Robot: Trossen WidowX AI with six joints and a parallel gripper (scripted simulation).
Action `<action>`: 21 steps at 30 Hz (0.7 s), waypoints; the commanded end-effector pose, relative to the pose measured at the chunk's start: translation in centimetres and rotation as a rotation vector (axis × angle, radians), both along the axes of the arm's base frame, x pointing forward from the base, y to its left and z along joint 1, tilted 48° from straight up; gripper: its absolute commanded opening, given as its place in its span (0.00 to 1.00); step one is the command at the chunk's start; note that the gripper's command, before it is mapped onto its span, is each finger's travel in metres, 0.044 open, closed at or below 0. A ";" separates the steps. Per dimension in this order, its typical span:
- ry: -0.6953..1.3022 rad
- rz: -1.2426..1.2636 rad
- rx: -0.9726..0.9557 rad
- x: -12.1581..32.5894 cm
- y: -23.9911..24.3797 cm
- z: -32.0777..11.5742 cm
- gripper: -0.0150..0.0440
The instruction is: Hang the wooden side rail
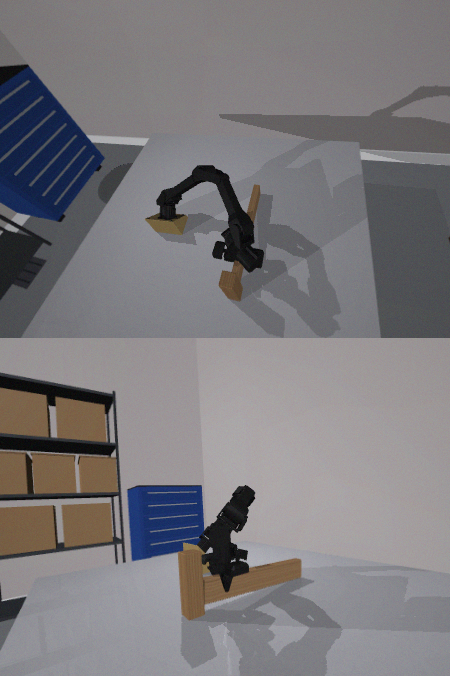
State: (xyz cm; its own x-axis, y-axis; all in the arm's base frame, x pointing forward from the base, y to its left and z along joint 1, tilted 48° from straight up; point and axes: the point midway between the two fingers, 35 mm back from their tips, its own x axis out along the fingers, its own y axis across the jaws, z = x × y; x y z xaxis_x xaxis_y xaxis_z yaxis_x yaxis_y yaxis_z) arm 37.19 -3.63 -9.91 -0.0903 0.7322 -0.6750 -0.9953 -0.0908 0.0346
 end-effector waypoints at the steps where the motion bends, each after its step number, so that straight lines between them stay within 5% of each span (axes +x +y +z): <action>1: -0.011 -0.007 -0.004 0.1 -0.5 0.0 0.25; 21: -0.011 -0.007 -0.005 -0.1 -0.5 -0.3 0.25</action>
